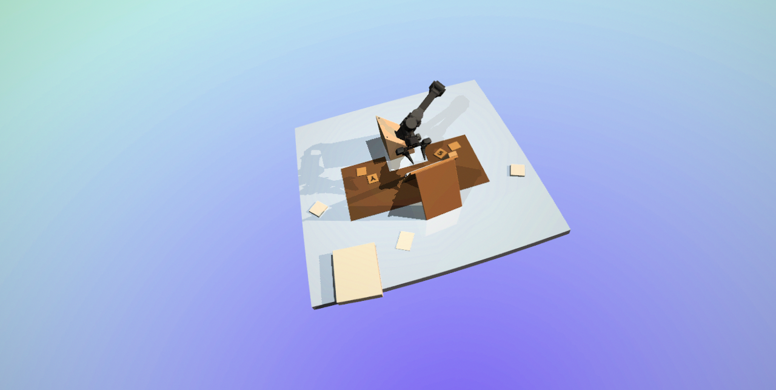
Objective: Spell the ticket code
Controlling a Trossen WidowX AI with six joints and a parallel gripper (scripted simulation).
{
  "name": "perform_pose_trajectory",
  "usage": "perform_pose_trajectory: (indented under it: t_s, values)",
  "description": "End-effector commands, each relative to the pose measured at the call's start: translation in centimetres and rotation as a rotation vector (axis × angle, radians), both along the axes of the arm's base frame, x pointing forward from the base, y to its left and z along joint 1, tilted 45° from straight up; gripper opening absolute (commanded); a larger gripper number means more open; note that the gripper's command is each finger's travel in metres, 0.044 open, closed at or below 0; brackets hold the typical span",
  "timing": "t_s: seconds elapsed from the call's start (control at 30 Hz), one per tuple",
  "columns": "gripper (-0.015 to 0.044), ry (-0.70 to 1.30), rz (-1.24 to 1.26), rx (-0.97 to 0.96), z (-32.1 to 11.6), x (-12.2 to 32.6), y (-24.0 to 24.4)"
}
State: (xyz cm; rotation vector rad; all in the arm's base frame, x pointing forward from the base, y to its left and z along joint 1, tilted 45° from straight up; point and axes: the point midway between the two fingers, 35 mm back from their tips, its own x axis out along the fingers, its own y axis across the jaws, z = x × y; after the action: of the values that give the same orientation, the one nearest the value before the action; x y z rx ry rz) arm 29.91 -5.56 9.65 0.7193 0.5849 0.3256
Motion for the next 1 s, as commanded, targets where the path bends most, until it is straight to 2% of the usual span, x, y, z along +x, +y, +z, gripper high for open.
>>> perform_pose_trajectory:
  t_s: [0.0,0.17,0.53,0.83,0.97]
  values:
    - [0.0295,-0.006,0.003,-0.002,0.3,-0.1,-0.1]
    - [0.0295,-0.006,0.003,-0.002,0.5,-0.2,-0.2]
    - [0.0006,0.001,-0.001,0.0,0.2,-0.2,-0.1]
    - [0.0,0.005,0.001,-0.002,0.2,-0.1,-0.2]
    - [0.0,0.1,0.047,-0.033,-0.5,1.2,-1.2]
